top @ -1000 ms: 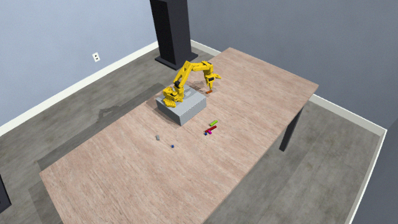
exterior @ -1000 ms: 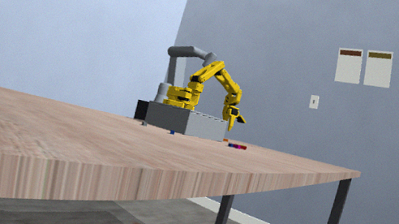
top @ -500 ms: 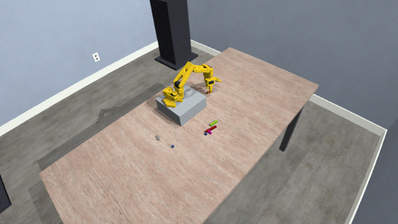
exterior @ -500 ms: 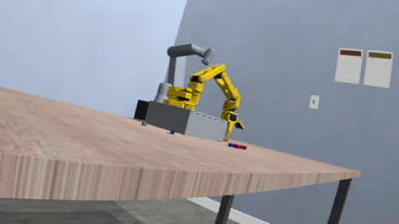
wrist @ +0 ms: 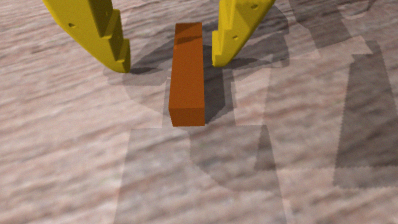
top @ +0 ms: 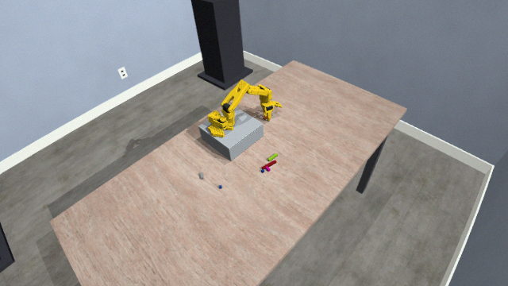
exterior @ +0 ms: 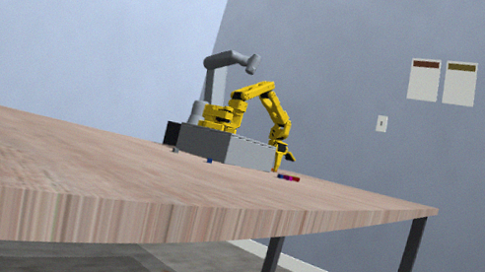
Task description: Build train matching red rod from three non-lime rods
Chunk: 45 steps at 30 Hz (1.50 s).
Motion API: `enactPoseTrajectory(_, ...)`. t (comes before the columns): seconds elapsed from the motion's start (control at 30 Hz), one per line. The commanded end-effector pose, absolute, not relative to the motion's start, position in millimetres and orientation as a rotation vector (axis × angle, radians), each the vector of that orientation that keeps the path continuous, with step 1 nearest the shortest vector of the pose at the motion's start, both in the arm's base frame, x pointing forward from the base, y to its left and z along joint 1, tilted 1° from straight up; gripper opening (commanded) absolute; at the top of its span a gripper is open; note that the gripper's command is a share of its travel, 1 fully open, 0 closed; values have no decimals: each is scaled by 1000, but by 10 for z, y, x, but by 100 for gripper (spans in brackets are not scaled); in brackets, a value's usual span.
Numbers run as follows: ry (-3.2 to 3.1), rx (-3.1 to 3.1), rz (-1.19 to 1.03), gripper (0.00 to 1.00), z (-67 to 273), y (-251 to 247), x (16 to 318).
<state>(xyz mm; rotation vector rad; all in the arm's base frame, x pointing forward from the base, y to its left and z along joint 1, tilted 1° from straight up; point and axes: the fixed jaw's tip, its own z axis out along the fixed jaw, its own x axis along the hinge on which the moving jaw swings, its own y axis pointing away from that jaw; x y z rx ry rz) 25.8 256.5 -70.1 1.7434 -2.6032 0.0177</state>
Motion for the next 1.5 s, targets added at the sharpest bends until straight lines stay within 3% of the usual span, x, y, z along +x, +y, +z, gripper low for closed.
enactPoseTrajectory(0.0,-2596,1745,24,19,-759,2556,232)
enactPoseTrajectory(0.97,-2605,1752,4,18,-764,2582,240)
enactPoseTrajectory(1.47,-2605,1752,4,12,-764,2582,240)
